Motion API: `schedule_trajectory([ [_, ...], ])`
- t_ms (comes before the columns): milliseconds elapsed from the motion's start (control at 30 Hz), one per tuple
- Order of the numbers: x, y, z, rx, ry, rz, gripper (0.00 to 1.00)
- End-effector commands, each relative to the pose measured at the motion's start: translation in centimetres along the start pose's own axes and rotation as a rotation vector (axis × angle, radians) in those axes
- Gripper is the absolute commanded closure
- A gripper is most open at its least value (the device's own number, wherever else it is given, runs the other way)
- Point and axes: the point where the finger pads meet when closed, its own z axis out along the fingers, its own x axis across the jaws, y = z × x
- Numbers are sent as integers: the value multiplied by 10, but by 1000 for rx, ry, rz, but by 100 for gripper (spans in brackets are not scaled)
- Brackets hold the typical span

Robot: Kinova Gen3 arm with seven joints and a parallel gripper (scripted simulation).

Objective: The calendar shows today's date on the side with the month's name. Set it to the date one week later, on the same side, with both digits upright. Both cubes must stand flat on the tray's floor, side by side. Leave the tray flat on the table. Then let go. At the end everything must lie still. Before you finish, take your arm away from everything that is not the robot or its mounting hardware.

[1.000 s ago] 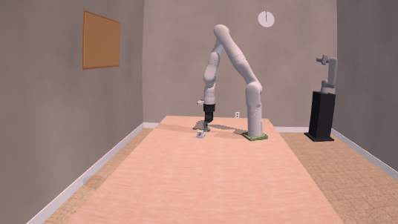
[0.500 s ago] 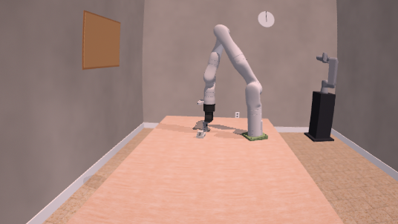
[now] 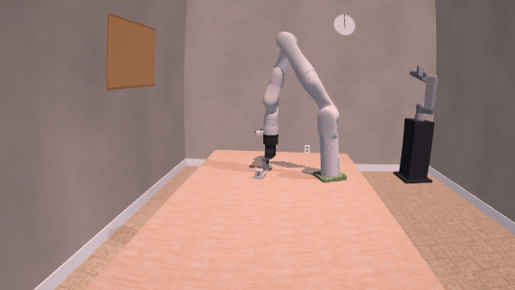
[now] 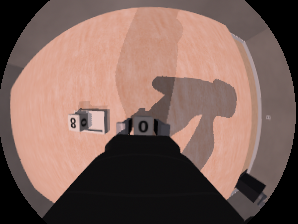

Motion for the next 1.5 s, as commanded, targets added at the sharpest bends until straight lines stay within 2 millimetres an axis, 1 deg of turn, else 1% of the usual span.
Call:
schedule_trajectory([
  [0,0,0,0,1,0,0,16],
  [67,0,0,0,1,0,0,16],
  [100,0,0,0,1,0,0,10],
  [433,0,0,0,1,0,0,10],
  [667,0,0,-5,1,0,0,10],
  [867,0,0,-22,1,0,0,10],
  [1133,0,0,-57,1,0,0,10],
  [1200,0,0,-57,1,0,0,10],
  [1333,0,0,-73,1,0,0,10],
  [1467,0,0,-84,1,0,0,10],
])
